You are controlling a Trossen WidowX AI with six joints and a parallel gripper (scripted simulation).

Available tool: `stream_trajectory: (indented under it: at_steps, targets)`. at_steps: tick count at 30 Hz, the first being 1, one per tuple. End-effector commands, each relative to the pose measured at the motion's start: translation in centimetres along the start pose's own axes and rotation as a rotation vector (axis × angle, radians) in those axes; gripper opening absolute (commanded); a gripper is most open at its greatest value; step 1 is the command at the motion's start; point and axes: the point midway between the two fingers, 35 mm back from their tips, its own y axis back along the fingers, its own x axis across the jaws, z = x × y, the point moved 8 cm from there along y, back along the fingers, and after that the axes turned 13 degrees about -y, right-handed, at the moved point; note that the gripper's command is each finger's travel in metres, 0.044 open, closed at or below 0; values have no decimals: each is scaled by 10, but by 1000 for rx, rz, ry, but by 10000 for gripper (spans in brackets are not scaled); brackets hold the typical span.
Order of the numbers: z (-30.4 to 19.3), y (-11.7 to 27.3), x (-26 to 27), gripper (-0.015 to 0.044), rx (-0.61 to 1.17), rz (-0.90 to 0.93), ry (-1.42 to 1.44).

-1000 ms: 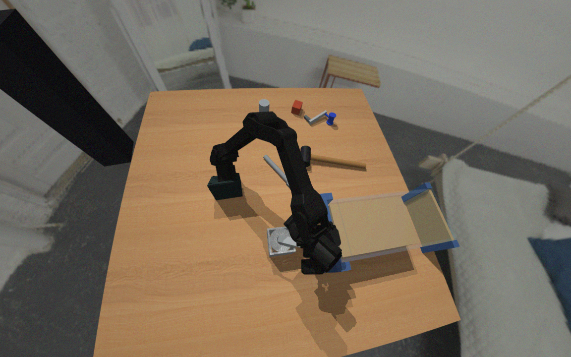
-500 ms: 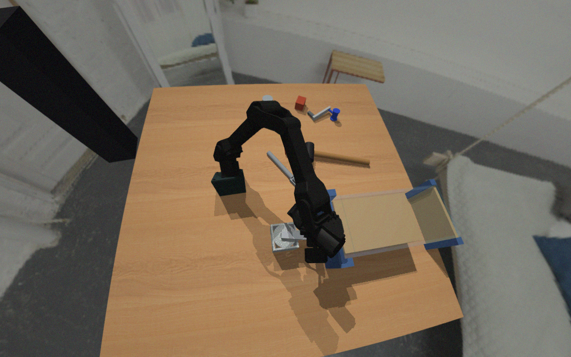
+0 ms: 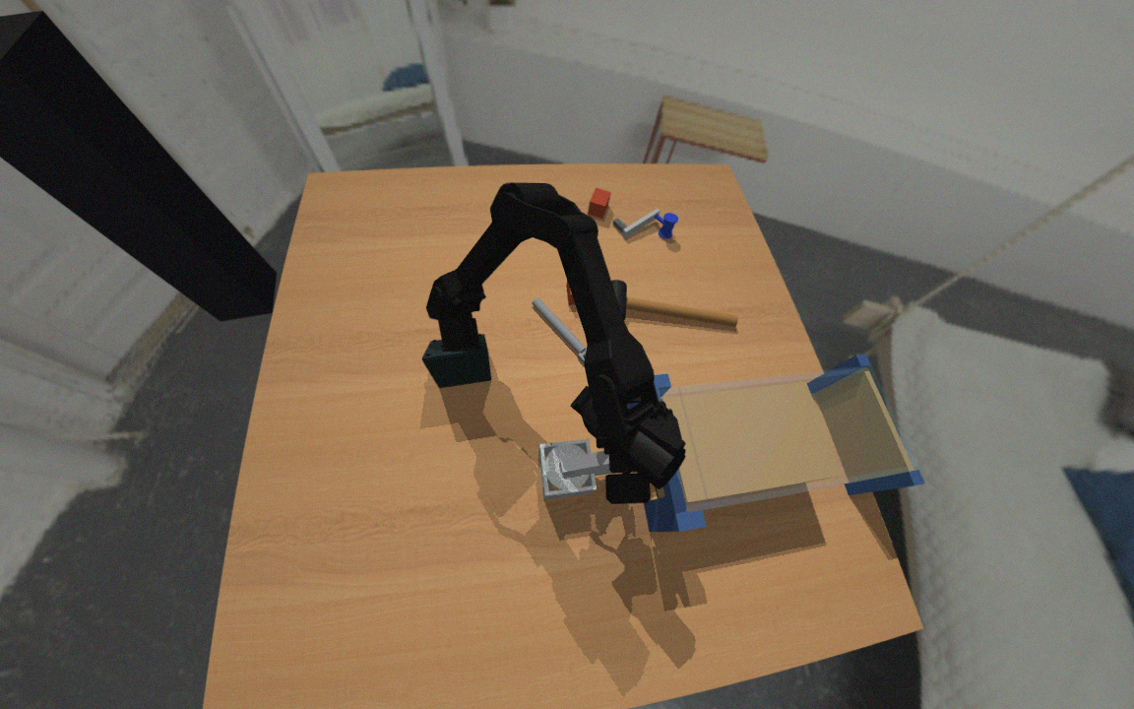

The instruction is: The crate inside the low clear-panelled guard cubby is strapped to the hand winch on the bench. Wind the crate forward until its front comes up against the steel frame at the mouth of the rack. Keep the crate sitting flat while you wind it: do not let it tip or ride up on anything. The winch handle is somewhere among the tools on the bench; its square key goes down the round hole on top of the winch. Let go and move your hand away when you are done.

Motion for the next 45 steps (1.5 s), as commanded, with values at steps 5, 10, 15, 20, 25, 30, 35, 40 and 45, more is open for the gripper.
stream_trajectory:
  at_steps: [5, 10, 15, 20, 25, 30, 35, 40, 45]
  targets:
    - [-10, 2, 13, 0, 11, 18, -24]
    - [-14, 3, 18, 0, 11, 18, -24]
    - [-19, 5, 24, 0, 12, 18, -24]
    - [-23, 6, 29, 0, 12, 19, -25]
    - [-29, 8, 33, 0, 13, 19, -25]
    - [-34, 10, 37, 0, 13, 19, -26]
    - [-40, 13, 41, 0, 13, 19, -26]
    - [-46, 15, 44, 0, 14, 19, -26]
    - [-52, 18, 47, 0, 14, 19, -27]
